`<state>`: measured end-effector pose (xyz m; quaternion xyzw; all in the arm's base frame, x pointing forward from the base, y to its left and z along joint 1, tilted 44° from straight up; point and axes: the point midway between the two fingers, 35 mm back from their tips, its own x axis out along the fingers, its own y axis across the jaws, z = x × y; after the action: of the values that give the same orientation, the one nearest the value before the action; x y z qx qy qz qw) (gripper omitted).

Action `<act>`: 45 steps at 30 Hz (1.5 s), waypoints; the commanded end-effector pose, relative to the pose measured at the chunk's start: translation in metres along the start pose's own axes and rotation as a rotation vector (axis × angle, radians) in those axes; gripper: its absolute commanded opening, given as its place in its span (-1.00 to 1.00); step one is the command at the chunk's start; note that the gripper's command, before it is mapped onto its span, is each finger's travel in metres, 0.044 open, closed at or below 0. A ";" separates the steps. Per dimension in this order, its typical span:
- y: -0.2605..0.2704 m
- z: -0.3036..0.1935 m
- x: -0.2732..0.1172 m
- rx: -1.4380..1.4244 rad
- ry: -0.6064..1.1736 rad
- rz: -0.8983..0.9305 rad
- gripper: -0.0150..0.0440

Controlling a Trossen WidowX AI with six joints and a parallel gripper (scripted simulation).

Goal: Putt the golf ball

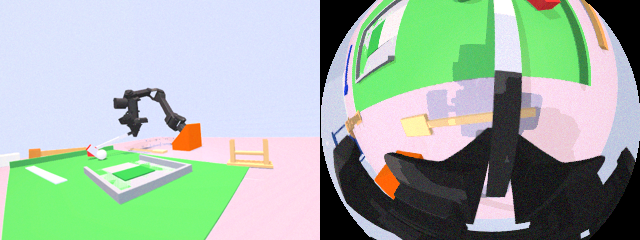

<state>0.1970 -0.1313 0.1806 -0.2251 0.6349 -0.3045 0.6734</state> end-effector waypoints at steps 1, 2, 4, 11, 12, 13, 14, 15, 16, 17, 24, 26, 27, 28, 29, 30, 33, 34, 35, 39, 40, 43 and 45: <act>-0.005 0.001 0.000 0.003 -0.008 0.002 -0.49; -0.007 0.001 0.001 0.003 -0.010 0.002 -0.49; -0.013 0.001 0.002 0.004 -0.013 0.001 -0.49; -0.014 0.001 0.004 -0.002 -0.006 0.000 -0.49; -0.014 0.001 0.004 -0.002 -0.006 0.000 -0.49; -0.012 0.001 0.004 -0.002 -0.006 0.001 -0.49; -0.006 0.003 0.004 -0.002 -0.007 0.005 -0.49; 0.003 0.005 0.004 -0.001 -0.007 0.010 -0.49; 0.015 0.007 0.005 -0.001 -0.007 0.016 -0.49; 0.028 0.008 0.005 0.000 -0.007 0.020 -0.49; 0.103 0.003 0.003 0.003 -0.012 0.011 -0.49; 0.109 0.001 0.003 0.003 -0.013 0.007 -0.49; 0.109 0.001 0.003 0.003 -0.013 0.007 -0.49; 0.109 0.001 0.002 0.003 -0.013 0.007 -0.49; 0.109 0.001 0.001 0.003 -0.013 0.008 -0.49; 0.110 0.001 -0.001 0.003 -0.013 0.008 -0.49; 0.110 0.002 -0.012 0.003 -0.013 0.011 -0.49; 0.110 0.002 -0.017 0.002 -0.013 0.011 -0.49; 0.110 0.002 -0.022 0.002 -0.013 0.012 -0.49; 0.110 0.002 -0.040 0.002 -0.012 0.011 -0.49; 0.110 0.002 -0.045 0.002 -0.012 0.011 -0.49; 0.110 0.000 -0.056 0.002 -0.012 0.009 -0.49; 0.109 0.000 -0.048 0.000 -0.012 0.007 -0.49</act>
<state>0.2107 -0.0190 0.1408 -0.2246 0.6308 -0.3004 0.6792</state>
